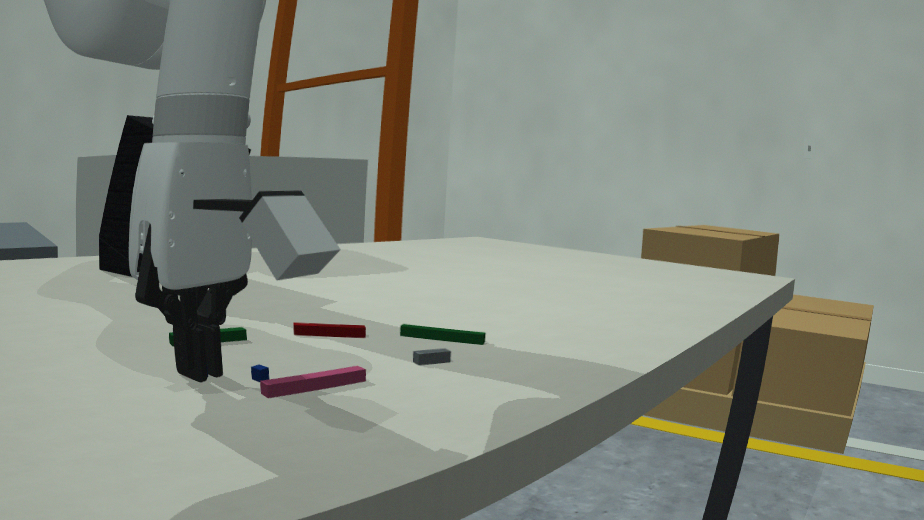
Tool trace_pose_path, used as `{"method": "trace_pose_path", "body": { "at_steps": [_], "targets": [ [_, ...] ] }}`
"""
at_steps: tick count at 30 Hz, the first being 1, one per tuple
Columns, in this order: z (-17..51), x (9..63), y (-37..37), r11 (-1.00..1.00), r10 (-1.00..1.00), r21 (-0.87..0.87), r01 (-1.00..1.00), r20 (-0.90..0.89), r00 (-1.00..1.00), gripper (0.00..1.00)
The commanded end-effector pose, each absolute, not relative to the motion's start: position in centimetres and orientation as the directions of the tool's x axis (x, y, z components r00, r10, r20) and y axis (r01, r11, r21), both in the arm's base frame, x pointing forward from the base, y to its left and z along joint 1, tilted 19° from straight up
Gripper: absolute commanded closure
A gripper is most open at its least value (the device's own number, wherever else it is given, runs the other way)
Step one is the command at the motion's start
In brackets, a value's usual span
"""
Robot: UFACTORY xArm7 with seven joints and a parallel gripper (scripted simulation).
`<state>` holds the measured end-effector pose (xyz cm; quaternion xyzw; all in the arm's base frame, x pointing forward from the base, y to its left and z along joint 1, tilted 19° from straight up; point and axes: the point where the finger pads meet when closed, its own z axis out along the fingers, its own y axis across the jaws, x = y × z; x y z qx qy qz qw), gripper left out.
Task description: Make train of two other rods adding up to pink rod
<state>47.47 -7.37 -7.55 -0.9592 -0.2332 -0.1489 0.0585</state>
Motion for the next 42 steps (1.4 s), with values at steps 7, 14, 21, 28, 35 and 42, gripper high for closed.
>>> {"method": "trace_pose_path", "body": {
  "at_steps": [7, 14, 21, 28, 35, 42],
  "targets": [
    [-5.8, 47.1, -7.7, -0.885, 0.43, -0.041, 0.465, 0.315, 0.846, 0.96],
    [-2.3, 46.2, -8.4, -0.885, 0.43, -0.041, 0.465, 0.315, 0.846, 0.96],
    [1.5, 45.1, -9.1, -0.885, 0.43, -0.041, 0.465, 0.315, 0.846, 0.96],
    [2.1, 45.0, -9.2, -0.885, 0.43, -0.041, 0.465, 0.315, 0.846, 0.96],
    [2.1, 44.9, -9.2, -0.886, 0.427, -0.041, 0.462, 0.315, 0.847, 0.96],
    [1.5, 43.1, -9.7, -0.965, 0.189, -0.119, 0.233, 0.294, 0.937, 0.96]
  ]
}}
